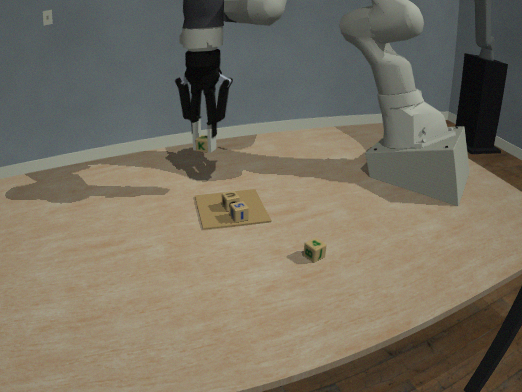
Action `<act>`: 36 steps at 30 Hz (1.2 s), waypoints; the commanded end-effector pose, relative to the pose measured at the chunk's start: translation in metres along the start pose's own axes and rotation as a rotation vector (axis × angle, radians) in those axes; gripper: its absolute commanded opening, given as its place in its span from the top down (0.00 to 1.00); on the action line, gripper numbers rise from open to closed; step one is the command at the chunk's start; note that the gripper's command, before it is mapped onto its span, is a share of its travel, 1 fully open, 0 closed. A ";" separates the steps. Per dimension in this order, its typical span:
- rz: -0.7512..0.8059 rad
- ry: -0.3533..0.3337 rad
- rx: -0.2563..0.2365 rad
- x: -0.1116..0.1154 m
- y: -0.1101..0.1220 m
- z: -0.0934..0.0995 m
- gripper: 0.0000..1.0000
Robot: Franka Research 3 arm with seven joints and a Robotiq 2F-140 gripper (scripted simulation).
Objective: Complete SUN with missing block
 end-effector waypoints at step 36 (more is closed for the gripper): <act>0.686 -0.001 -0.011 0.010 0.053 0.002 0.84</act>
Point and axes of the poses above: the point where the finger pads meet when closed, its own z axis back along the fingers, its own y axis across the jaws, x = y × z, the point moved 3 cm from there along z, back along the fingers, and after that the axes turned 14 degrees about -z, right-handed, at the moved point
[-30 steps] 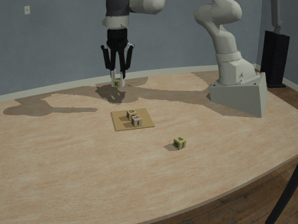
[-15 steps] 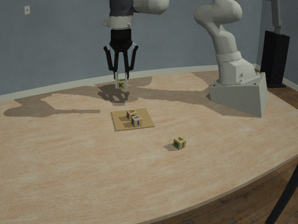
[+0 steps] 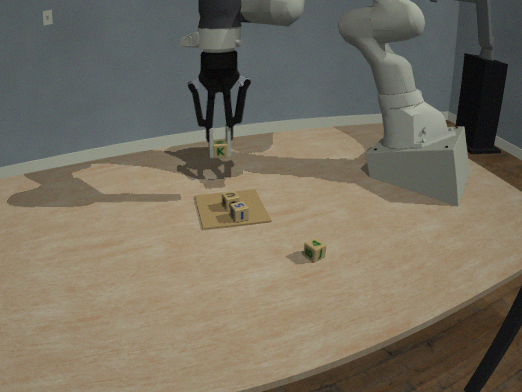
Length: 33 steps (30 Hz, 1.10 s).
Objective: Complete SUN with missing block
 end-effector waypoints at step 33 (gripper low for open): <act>0.205 -0.001 -0.007 0.007 0.007 -0.025 0.84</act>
Point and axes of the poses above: the point where the finger pads meet when closed, its own z axis back along the fingers, its own y axis across the jaws, x = y × z, the point moved 3 cm from there along z, back along the fingers, and after that the axes turned 14 degrees about -z, right-handed, at the moved point
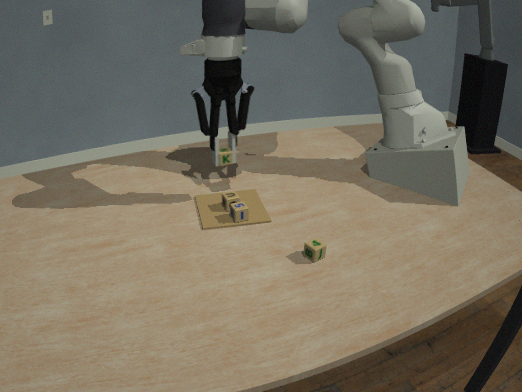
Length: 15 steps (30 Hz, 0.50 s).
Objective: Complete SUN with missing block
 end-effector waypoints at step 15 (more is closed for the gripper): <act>0.009 -0.007 -0.009 0.001 -0.003 -0.067 0.84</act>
Point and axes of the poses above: the point where the finger pads meet when closed, its own z axis back along the fingers, its own y axis across the jaws, x = y × z, the point moved 3 cm from there along z, back along the fingers, and after that the axes turned 14 degrees about -z, right-handed, at the moved point
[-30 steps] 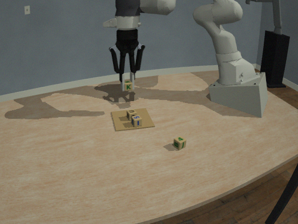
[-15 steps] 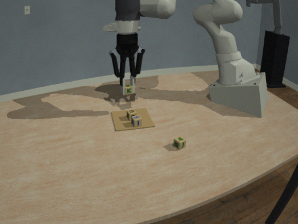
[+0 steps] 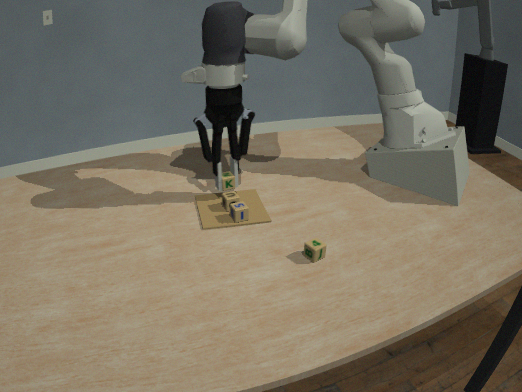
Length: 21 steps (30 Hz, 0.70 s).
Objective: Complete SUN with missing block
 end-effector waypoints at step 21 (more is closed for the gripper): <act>-0.008 -0.018 -0.023 0.005 -0.007 -0.018 0.84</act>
Point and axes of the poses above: the point where the finger pads meet when closed, its own z axis back along the fingers, its own y axis across the jaws, x = y × z, the point moved 3 cm from there along z, back along the fingers, and after that the axes turned 14 degrees about -z, right-handed, at the moved point
